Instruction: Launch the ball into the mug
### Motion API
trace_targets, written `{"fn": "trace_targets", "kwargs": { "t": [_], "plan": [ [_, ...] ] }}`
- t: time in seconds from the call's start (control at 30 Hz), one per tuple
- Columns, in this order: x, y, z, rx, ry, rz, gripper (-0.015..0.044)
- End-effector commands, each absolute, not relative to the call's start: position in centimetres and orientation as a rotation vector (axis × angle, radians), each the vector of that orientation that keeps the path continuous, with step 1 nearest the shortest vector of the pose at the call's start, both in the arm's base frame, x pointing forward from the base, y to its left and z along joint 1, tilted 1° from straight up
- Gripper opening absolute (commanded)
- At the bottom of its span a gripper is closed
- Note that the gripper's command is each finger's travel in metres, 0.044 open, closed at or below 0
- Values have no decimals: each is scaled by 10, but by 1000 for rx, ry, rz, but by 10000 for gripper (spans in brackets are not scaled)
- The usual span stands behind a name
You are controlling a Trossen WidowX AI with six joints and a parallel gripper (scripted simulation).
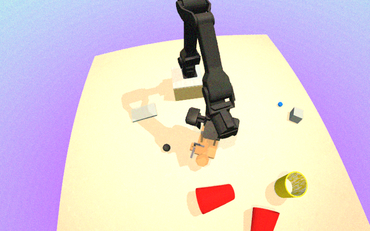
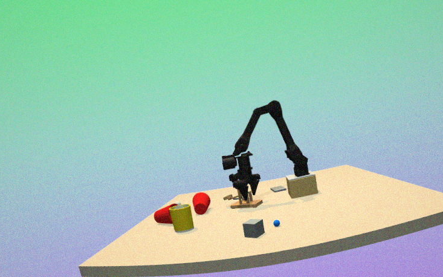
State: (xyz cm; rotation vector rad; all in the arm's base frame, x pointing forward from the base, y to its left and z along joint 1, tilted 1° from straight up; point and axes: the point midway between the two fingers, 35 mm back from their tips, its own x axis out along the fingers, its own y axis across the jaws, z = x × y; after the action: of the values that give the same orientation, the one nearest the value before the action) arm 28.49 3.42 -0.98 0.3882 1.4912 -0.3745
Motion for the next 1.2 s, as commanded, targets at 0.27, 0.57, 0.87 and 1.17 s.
{"fn": "trace_targets", "kwargs": {
  "t": [0.27,0.57,0.87,1.17],
  "plan": [
    [284,34,-19,388,1493,-375,361],
    [284,34,-19,388,1493,-375,145],
    [284,34,20,389,1493,-375,6],
    [283,53,31,484,1476,-462,0]
  ]
}}
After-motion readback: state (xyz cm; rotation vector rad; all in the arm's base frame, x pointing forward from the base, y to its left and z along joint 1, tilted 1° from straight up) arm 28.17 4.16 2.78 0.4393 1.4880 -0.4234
